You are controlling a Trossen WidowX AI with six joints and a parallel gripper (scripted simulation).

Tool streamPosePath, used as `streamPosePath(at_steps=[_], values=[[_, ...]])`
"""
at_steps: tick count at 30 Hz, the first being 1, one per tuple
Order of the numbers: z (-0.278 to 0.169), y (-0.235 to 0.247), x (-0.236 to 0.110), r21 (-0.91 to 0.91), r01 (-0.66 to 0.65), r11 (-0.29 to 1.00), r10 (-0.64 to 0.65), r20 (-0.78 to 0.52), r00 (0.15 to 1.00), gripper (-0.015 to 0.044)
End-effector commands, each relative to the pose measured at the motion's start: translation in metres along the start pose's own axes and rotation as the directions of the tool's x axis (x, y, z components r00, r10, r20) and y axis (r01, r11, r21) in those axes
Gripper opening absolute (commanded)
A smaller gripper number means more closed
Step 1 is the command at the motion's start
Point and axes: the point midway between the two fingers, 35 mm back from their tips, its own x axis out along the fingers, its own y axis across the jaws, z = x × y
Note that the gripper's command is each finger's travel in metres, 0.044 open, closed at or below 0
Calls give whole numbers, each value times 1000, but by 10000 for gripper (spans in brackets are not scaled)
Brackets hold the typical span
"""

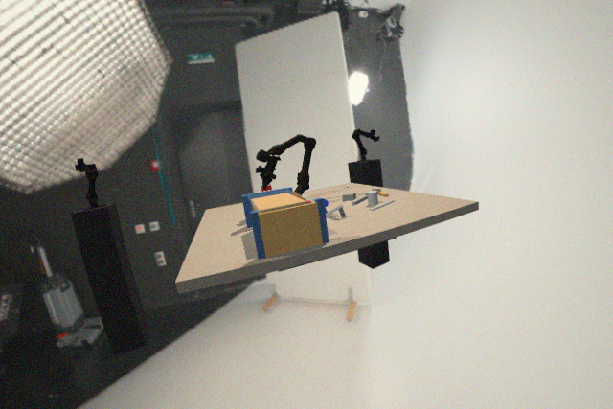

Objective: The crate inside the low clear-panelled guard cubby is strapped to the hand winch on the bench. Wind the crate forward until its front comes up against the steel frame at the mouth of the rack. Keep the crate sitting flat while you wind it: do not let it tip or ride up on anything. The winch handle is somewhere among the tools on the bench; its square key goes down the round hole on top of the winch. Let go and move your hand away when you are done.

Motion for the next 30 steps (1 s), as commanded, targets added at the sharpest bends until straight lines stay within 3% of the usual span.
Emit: streamPosePath(at_steps=[1,30], values=[[0,-2,14,-12,12,1000,-12,-31,999,0],[26,-8,26,-12,12,1000,-13,-28,1000,0]])
